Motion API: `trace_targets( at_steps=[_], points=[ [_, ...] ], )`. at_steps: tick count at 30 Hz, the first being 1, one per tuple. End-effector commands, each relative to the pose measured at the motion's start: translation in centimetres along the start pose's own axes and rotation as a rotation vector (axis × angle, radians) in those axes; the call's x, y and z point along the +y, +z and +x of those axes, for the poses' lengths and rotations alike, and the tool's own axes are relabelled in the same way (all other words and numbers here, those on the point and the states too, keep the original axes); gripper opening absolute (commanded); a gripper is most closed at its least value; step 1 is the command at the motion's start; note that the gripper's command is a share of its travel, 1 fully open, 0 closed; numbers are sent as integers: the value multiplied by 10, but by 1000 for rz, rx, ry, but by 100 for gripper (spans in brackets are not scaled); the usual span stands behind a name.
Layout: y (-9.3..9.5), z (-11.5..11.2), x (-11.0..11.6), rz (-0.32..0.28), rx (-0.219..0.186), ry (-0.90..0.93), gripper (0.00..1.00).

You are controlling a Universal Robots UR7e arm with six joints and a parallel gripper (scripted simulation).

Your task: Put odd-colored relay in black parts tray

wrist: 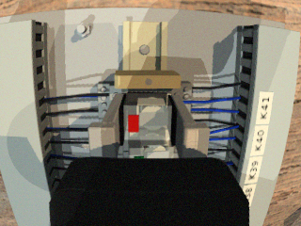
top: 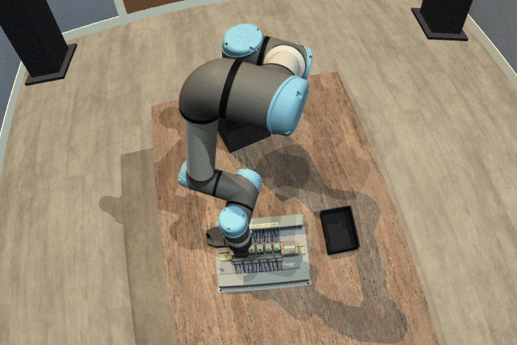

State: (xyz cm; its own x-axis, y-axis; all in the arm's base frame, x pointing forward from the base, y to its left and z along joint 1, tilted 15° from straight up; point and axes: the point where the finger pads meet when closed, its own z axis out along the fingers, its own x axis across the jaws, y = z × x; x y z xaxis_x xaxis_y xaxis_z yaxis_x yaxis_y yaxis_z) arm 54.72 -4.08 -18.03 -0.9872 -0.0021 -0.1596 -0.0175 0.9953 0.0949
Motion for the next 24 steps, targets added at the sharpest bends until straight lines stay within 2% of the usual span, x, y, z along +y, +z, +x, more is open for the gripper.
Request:
trace_targets(
  at_steps=[1, 24],
  points=[
    [-1, -1, 0, 1, -10, 0, 0],
    [-1, 1, 0, 1, -47, 0, 0]
  ],
)
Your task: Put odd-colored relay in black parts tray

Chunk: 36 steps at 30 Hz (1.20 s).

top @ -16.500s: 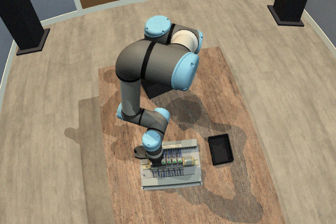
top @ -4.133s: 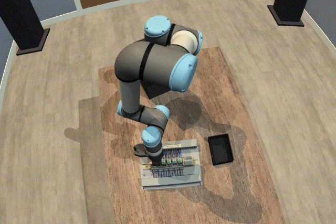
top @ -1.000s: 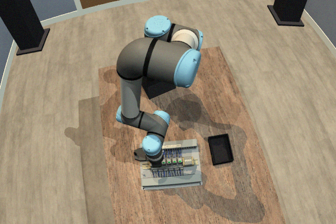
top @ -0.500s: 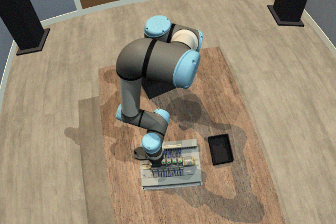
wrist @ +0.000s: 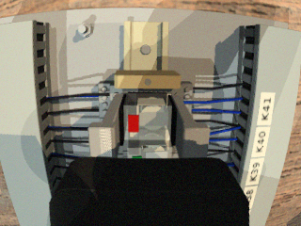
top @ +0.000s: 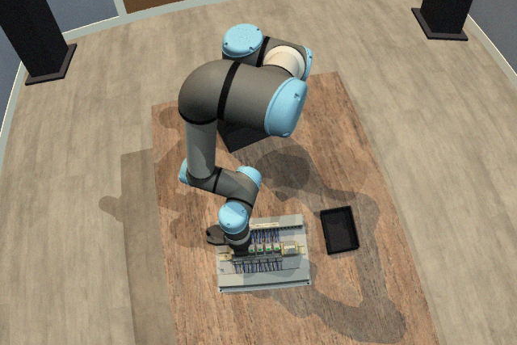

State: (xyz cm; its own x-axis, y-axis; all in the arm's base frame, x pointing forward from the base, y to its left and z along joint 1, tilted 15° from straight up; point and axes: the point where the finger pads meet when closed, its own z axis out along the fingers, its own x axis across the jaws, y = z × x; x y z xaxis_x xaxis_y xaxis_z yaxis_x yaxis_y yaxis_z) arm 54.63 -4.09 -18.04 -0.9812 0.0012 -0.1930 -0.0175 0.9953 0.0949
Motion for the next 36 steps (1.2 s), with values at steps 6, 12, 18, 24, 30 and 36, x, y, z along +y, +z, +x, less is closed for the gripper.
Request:
trace_targets(
  at_steps=[6, 12, 18, 24, 30, 36],
  points=[
    [-1, 0, 0, 1, -25, 0, 0],
    [-1, 0, 0, 1, -28, 0, 0],
    [-1, 0, 0, 1, -43, 0, 0],
    [-1, 1, 0, 1, -51, 0, 0],
    [-1, 1, 0, 1, -54, 0, 0],
    [-1, 1, 0, 1, -72, 0, 0]
  ],
)
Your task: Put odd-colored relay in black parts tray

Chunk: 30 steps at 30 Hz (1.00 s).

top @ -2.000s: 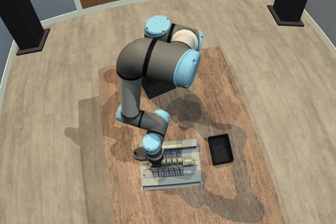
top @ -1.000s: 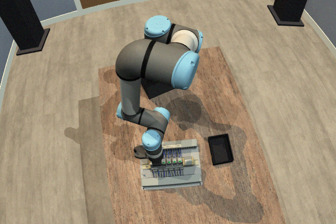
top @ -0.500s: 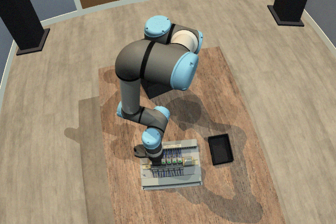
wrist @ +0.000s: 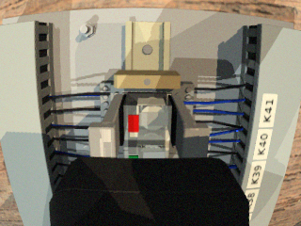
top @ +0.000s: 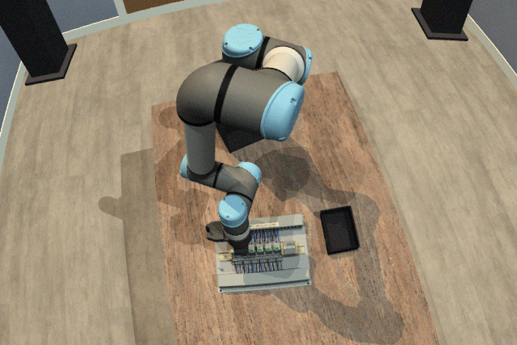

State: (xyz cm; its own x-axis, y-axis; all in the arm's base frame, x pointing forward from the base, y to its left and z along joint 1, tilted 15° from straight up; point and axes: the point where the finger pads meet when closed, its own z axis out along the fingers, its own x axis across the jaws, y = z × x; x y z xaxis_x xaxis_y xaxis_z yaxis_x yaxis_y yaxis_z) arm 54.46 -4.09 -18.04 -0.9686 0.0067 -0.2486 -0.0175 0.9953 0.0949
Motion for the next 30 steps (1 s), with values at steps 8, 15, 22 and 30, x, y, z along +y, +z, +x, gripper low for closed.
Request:
trace_targets(
  at_steps=[8, 15, 22, 30],
  points=[
    [-1, 0, 0, 1, -22, 0, 0],
    [-1, 0, 0, 1, -35, 0, 0],
    [-1, 1, 0, 1, -46, 0, 0],
    [-1, 1, 0, 1, -55, 0, 0]
  ],
)
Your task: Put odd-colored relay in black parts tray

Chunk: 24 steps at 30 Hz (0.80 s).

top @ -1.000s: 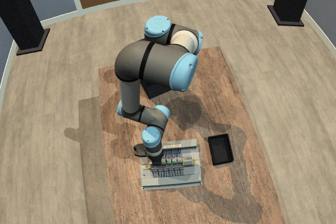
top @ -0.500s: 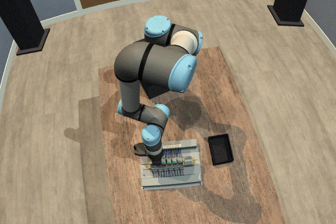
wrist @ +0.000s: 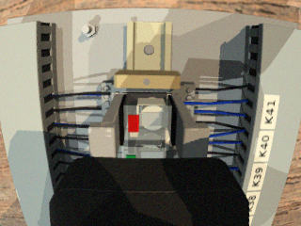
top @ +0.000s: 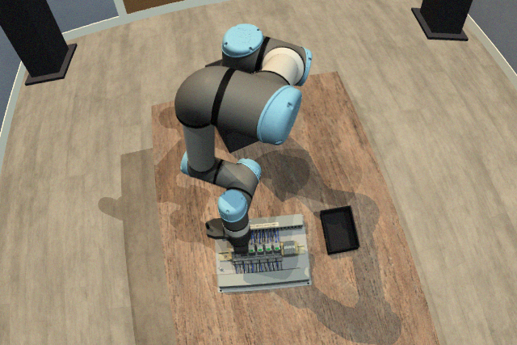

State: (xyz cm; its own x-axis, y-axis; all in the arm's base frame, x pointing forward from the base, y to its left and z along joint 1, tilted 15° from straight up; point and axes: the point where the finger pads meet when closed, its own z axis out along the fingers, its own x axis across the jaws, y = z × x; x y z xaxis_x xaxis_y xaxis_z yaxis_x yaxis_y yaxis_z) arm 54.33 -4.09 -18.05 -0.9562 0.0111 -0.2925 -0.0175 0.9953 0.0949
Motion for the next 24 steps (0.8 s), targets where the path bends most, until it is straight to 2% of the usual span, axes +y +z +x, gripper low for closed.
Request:
trace_targets(
  at_steps=[1, 24],
  points=[
    [-1, 0, 0, 0, -12, 0, 0],
    [-1, 1, 0, 0, -52, 0, 0]
  ],
)
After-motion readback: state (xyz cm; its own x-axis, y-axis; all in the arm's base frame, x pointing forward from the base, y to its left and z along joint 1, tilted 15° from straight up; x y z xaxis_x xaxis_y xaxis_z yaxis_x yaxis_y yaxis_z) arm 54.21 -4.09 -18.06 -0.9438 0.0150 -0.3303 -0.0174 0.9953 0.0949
